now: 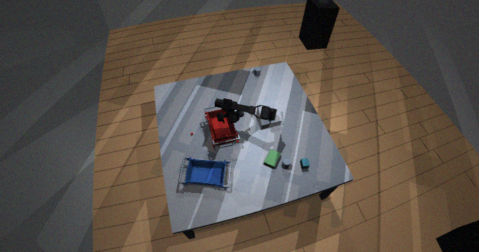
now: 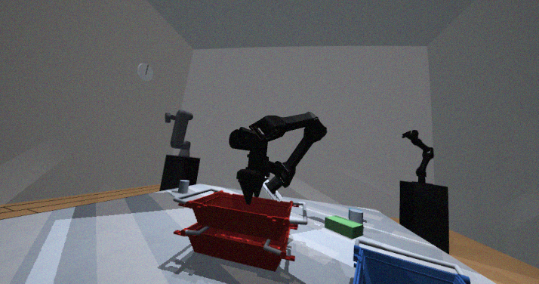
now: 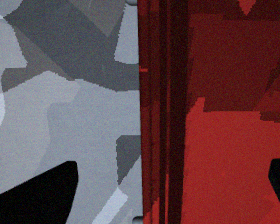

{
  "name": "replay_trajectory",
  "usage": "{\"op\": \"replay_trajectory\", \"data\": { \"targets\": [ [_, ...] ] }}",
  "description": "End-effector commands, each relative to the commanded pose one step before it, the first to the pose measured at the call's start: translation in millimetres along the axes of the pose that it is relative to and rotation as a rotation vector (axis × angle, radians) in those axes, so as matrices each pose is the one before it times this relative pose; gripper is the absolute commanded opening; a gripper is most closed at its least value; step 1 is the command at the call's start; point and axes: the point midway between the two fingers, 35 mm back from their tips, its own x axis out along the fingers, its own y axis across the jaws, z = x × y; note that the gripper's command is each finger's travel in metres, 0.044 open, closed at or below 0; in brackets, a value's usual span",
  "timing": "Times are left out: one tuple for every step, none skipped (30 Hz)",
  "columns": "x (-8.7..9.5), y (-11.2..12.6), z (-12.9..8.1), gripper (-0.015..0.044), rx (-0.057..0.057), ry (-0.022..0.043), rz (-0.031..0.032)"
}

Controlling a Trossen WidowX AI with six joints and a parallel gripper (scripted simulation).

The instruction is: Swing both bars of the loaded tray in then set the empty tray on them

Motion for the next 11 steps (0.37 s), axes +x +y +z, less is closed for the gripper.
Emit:
{"op": "replay_trajectory", "data": {
  "targets": [
    [-28.98, -1.35, -1.09, 0.0440, -0.0054, 0.00831, -0.00208],
    [-6.69, 0.36, 0.09, 0.0440, 0.0004, -0.00005, 0.00034],
    [-6.71, 0.51, 0.17, 0.0440, 0.0003, -0.00020, 0.00037],
    [-6.72, 0.67, 0.25, 0.0440, 0.0003, -0.00035, 0.00039],
    [-6.73, 0.82, 0.34, 0.0440, 0.0003, -0.00050, 0.00041],
    [-6.74, 0.97, 0.43, 0.0440, 0.0002, -0.00066, 0.00042],
    [-4.40, 0.71, 0.33, 0.0440, 0.0001, -0.00051, 0.00028],
    [-3.07, 0.54, 0.26, 0.0440, 0.0001, -0.00040, 0.00020],
    [-1.94, 0.36, 0.17, 0.0440, 0.0001, -0.00027, 0.00013],
    [-0.68, 0.13, 0.06, 0.0440, 0.0000, -0.00010, 0.00004],
    [0.00, 0.00, 0.00, 0.0440, 0.0000, 0.00000, 0.00000]
  ]
}}
